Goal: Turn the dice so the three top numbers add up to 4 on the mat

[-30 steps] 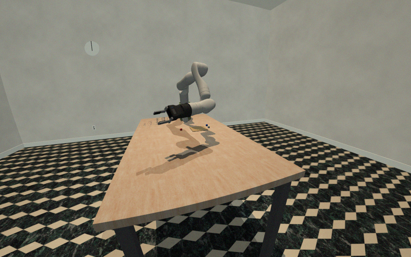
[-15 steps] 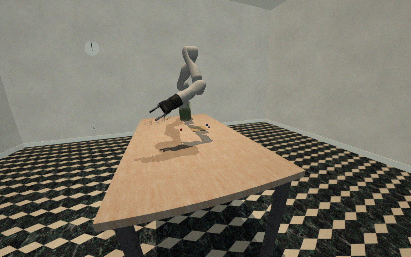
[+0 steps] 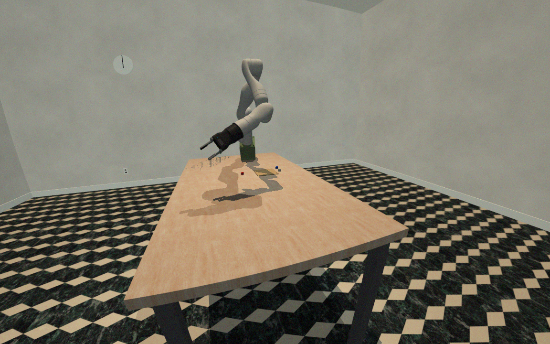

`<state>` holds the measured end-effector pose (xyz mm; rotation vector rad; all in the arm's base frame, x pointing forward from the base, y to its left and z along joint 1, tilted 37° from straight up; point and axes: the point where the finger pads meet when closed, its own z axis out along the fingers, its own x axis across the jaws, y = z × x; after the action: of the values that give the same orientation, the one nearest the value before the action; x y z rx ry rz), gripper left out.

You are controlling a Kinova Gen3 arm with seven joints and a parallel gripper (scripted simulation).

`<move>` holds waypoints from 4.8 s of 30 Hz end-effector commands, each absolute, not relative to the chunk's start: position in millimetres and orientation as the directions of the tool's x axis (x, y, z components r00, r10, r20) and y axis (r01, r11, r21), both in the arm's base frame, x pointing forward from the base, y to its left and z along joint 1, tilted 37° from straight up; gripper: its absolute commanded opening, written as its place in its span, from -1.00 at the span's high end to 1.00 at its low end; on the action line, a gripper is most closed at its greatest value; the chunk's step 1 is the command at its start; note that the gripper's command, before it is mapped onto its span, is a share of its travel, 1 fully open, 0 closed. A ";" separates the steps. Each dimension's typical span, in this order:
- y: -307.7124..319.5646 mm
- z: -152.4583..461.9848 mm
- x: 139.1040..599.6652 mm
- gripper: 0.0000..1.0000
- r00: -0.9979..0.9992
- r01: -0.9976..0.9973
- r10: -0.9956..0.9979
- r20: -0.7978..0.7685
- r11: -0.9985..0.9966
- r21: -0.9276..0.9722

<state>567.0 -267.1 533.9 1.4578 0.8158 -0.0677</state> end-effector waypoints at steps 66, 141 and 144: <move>-241.5 430.9 483.9 -1.00 0.530 0.666 0.688 -0.495 0.023 0.746; -182.0 333.7 412.6 -1.00 0.295 0.763 0.890 -0.348 0.000 0.646; -173.0 322.8 403.9 -1.00 0.265 0.771 0.908 -0.324 0.002 0.637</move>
<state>407.4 -173.9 323.1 1.7901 1.5297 0.2231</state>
